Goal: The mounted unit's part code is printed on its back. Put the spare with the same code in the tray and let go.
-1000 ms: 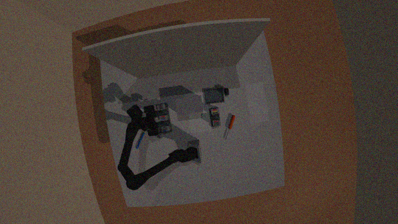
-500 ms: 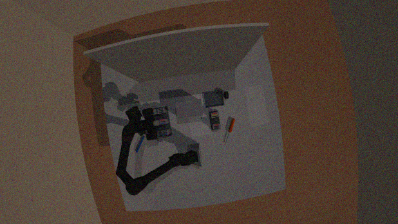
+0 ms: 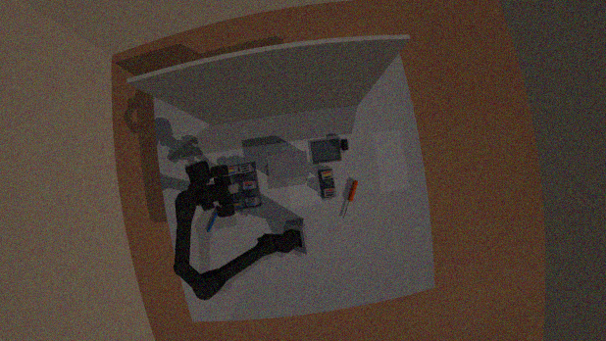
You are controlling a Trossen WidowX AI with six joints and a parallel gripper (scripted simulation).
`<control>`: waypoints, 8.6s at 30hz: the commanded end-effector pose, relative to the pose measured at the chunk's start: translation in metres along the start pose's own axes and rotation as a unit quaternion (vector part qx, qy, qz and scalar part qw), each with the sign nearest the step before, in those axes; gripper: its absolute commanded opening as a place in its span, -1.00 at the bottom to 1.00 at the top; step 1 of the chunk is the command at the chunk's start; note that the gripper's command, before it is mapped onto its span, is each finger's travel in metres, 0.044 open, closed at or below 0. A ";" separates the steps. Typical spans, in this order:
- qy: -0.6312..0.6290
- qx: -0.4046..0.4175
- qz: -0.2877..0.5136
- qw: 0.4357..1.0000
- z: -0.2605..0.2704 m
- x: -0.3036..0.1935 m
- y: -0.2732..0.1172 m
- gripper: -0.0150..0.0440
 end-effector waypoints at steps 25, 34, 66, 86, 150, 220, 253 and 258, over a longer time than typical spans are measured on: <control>-0.008 -0.021 0.015 1.000 -0.032 -0.031 -0.081 -0.49; -0.002 -0.026 0.024 0.999 -0.064 -0.072 -0.089 -0.49; 0.029 -0.025 0.037 0.999 -0.112 -0.263 -0.105 -0.49; 0.012 -0.011 0.020 1.000 -0.097 -0.377 -0.092 -0.49; -0.006 -0.005 0.011 1.000 -0.090 -0.428 -0.038 -0.49; -0.006 -0.006 0.010 1.000 -0.092 -0.428 0.019 -0.49; -0.007 -0.006 0.008 1.000 -0.089 -0.427 0.046 -0.49; -0.007 -0.006 0.008 1.000 -0.088 -0.426 0.050 -0.49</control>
Point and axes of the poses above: the point midway between the two fingers, 35 mm back from their tips, its own y axis out along the fingers, its own z axis across the jaws, x = y × z, the point moved 3 cm from there along -y, back along the fingers, and after that the axes turned 2 degrees about -y, right-handed, at the moved point
